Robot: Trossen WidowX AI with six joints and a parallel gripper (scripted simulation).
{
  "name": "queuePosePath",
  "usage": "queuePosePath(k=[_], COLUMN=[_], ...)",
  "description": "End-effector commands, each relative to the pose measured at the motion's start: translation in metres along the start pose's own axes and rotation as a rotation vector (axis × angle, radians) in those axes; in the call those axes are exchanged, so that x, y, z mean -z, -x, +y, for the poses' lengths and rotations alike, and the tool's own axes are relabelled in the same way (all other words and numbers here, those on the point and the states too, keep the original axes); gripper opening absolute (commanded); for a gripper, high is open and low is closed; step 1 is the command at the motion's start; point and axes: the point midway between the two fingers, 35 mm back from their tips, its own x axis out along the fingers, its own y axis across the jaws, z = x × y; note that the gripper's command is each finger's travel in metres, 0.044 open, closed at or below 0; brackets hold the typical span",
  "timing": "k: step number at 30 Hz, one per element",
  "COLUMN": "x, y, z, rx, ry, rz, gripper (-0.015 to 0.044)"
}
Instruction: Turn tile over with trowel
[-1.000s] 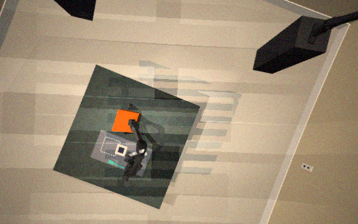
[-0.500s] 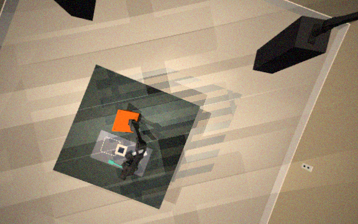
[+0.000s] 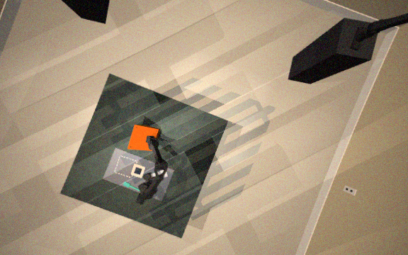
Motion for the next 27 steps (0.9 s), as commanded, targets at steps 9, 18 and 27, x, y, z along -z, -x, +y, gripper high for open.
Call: queuePosePath(k=[9,18,27], x=[0.002,0.003,0.003], y=[-0.022,-0.037,-0.039], z=[-0.001,-0.002,-0.002], rx=[0.005,0.004,0.004], ry=[-0.006,-0.006,-0.006], rz=[0.010,0.011,0.011], gripper=[0.0270,0.0270,0.0132])
